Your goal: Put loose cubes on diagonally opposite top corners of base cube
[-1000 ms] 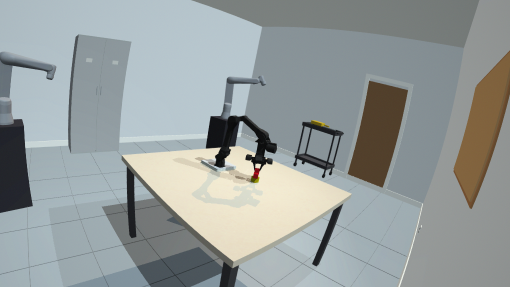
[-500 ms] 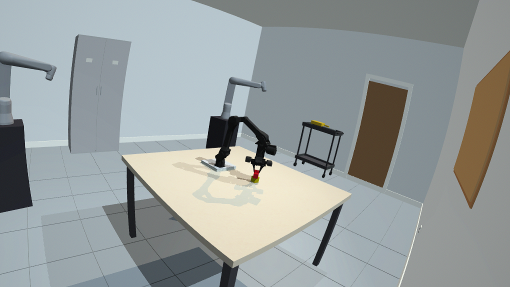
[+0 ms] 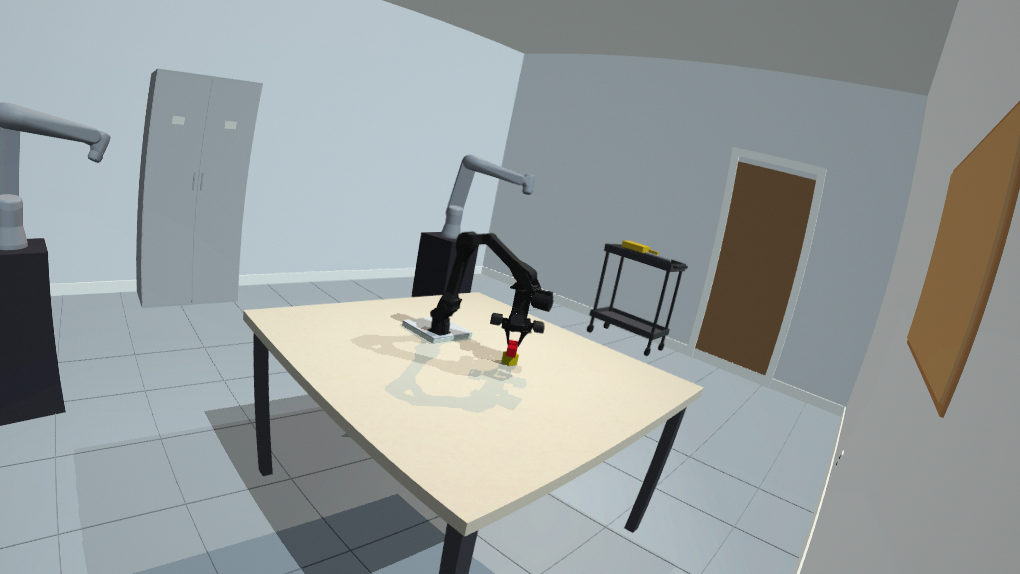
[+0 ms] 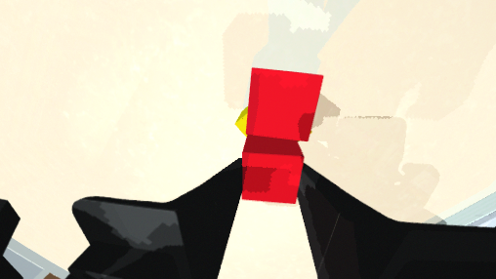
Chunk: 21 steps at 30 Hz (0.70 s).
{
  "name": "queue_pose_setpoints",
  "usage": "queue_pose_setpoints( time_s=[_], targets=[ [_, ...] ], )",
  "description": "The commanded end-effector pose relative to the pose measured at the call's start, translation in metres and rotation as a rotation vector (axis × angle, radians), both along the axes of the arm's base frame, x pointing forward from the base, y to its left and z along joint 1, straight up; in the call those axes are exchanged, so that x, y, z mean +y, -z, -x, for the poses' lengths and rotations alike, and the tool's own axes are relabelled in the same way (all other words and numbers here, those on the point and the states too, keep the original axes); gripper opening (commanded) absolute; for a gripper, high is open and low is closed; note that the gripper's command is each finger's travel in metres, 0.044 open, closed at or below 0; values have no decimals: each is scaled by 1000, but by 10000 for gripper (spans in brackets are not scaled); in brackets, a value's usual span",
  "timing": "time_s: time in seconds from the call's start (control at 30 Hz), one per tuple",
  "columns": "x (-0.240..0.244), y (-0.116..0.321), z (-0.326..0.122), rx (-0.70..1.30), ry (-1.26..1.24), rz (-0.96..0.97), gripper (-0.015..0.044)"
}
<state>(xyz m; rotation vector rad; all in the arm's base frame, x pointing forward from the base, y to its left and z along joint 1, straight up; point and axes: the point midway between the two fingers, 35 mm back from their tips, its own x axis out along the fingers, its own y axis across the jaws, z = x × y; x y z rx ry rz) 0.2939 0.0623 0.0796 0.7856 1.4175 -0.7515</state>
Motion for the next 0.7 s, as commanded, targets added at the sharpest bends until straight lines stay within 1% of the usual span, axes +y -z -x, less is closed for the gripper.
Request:
queue_pose_setpoints(
  time_s=[0.0, 0.03, 0.17, 0.33, 0.67],
  targets=[
    [-1, 1, 0, -1, -6, 6, 105],
    [-1, 1, 0, -1, -6, 6, 105],
    [-1, 1, 0, -1, -6, 6, 205],
    [-1, 1, 0, -1, -6, 6, 205],
    [0, -20, 0, 0, 0, 0, 205]
  ],
)
